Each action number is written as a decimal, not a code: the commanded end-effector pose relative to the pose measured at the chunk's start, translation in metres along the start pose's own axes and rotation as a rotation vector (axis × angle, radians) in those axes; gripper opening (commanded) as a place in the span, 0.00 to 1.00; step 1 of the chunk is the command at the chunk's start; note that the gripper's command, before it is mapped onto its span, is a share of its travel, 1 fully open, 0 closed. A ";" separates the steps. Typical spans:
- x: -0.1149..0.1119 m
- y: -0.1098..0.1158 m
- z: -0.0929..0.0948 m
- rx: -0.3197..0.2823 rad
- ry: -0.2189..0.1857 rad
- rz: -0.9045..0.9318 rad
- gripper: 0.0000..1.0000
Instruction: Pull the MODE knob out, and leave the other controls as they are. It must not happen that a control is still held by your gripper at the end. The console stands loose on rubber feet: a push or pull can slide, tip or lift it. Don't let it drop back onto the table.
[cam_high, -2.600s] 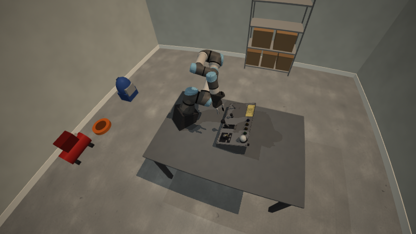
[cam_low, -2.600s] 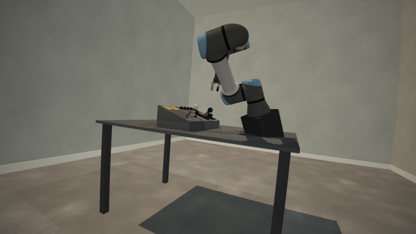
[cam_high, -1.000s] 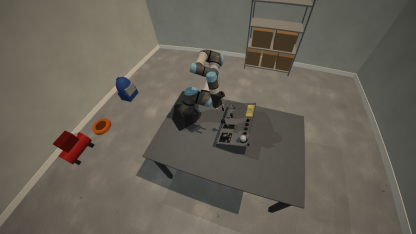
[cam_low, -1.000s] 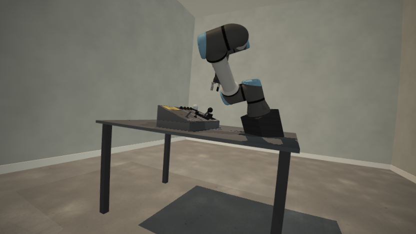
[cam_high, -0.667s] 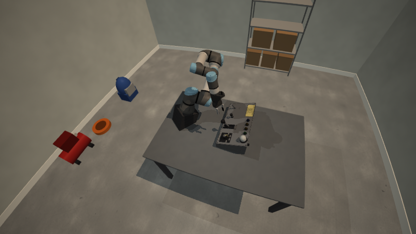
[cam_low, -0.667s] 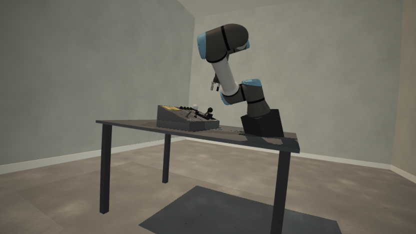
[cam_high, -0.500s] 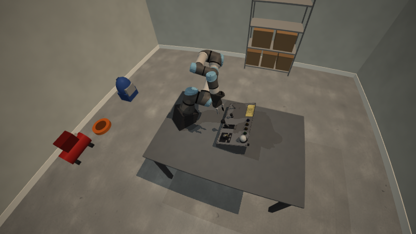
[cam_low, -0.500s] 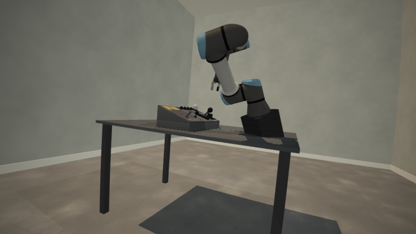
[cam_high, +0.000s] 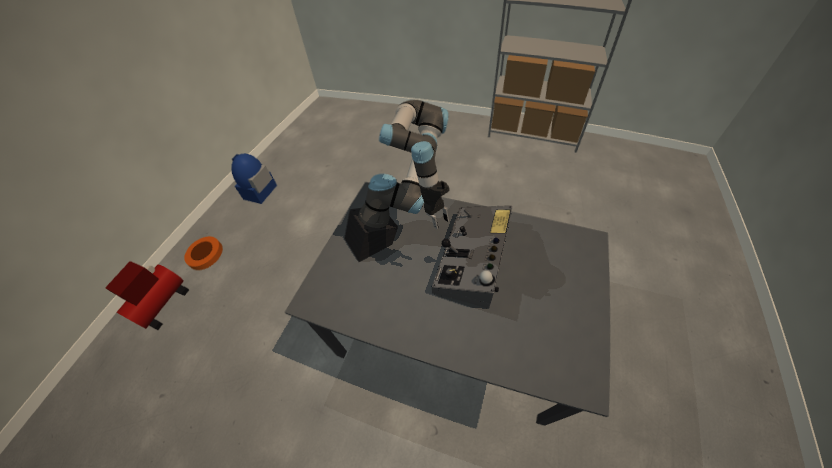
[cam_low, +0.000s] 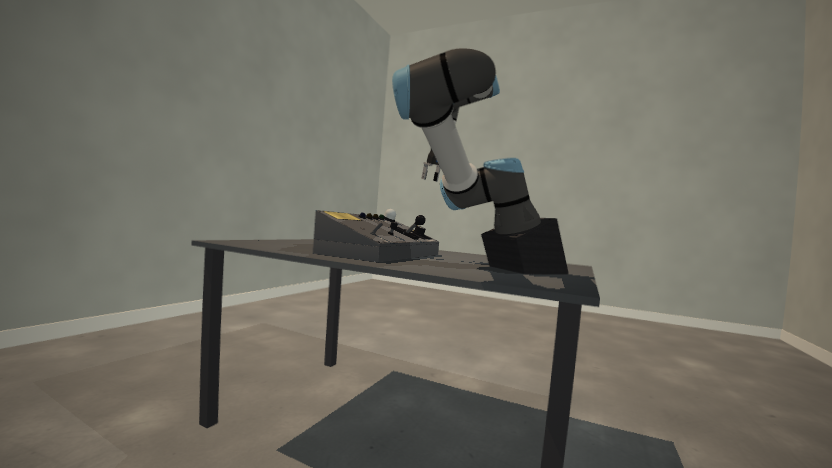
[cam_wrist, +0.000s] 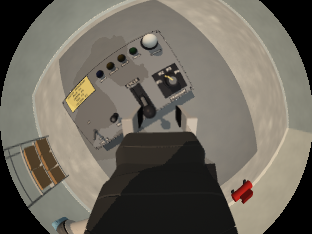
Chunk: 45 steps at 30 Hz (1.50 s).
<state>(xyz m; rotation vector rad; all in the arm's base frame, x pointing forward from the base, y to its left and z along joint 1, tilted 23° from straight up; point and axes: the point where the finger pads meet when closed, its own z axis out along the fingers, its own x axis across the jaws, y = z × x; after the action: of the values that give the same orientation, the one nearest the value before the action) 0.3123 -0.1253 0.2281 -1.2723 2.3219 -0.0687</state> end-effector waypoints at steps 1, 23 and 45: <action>0.000 0.000 -0.001 0.001 0.000 0.000 1.00; -0.091 0.039 0.039 0.057 -0.089 -0.325 1.00; -0.134 0.070 0.059 0.091 -0.146 -0.502 1.00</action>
<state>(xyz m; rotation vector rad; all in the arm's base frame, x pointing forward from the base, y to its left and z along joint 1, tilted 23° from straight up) 0.3433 0.0334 0.2100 -1.7185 1.8112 -0.2353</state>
